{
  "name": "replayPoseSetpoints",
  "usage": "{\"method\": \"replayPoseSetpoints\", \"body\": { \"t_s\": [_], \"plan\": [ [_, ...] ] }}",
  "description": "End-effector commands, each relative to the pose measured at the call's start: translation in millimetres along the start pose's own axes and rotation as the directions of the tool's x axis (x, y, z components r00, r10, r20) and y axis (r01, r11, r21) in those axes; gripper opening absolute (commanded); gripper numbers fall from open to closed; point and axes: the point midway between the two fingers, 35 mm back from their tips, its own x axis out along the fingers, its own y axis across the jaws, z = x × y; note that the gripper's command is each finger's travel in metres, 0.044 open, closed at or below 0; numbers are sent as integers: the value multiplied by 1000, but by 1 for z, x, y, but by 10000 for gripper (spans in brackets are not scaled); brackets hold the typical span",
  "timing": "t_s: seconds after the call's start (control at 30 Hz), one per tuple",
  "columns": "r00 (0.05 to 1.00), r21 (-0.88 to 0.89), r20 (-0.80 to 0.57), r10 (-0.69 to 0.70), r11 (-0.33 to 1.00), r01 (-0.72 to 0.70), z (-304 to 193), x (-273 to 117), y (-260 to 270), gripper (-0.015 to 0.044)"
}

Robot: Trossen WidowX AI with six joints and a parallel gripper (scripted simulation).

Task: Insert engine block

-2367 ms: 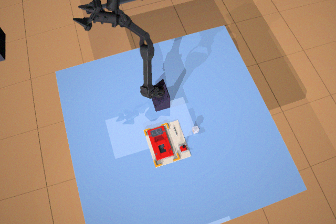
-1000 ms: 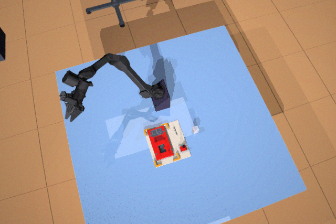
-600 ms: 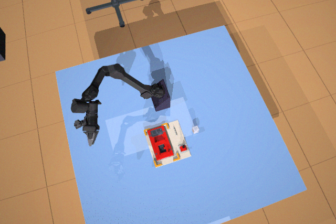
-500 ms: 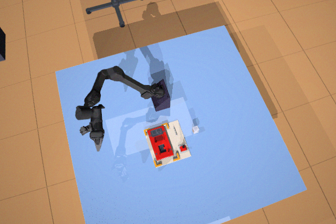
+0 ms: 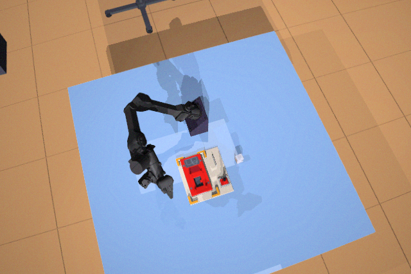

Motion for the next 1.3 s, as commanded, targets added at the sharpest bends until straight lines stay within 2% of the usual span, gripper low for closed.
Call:
{"method": "replayPoseSetpoints", "body": {
  "t_s": [0.0, 0.3, 0.63, 0.93, 1.27],
  "plan": [
    [993, -78, -98, -65, 995, 58, -45, 29, 3, 440],
    [939, -273, -265, -218, 951, 144, -145, 71, 0, 440],
    [839, -517, -359, -409, 835, 186, -252, 90, -22, 440],
    [738, -729, -351, -576, 663, 172, -335, 88, -54, 440],
    [635, -908, -244, -733, 403, 117, -407, 74, -101, 440]
  ]
}}
